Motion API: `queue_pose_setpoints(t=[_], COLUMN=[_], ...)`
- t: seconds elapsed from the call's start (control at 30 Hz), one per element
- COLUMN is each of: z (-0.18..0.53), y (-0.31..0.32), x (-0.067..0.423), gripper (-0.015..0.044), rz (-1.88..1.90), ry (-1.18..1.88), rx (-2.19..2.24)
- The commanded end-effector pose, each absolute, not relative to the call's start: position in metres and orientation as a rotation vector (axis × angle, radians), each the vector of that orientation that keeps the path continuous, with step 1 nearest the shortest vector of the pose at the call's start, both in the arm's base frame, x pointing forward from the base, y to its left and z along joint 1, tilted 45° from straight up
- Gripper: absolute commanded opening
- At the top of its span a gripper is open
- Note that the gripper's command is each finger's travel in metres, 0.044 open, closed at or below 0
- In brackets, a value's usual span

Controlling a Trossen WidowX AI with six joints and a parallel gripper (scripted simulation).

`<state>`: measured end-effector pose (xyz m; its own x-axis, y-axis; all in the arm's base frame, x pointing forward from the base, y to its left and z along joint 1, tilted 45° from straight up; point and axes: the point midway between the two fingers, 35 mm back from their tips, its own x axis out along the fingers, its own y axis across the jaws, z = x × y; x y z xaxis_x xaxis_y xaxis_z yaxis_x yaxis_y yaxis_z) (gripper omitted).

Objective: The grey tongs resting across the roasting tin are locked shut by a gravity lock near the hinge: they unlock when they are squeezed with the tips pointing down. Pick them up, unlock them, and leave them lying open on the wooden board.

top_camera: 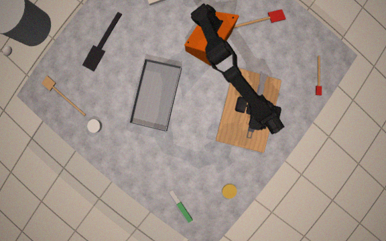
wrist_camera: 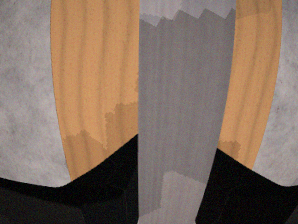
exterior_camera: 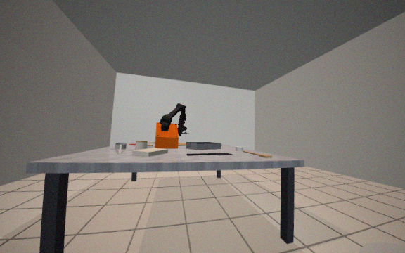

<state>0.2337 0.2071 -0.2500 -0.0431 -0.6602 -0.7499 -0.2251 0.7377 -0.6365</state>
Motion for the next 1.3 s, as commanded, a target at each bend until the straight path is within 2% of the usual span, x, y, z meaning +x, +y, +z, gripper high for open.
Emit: queue_pose_setpoints(t=[0.0,1.27], z=[-0.255,-0.294], y=[0.202,0.159], x=[0.234,0.228], gripper=[-0.0150,-0.0150], rz=[-0.400,-0.373], ry=[1.612,1.610], rx=[-0.732,-0.723])
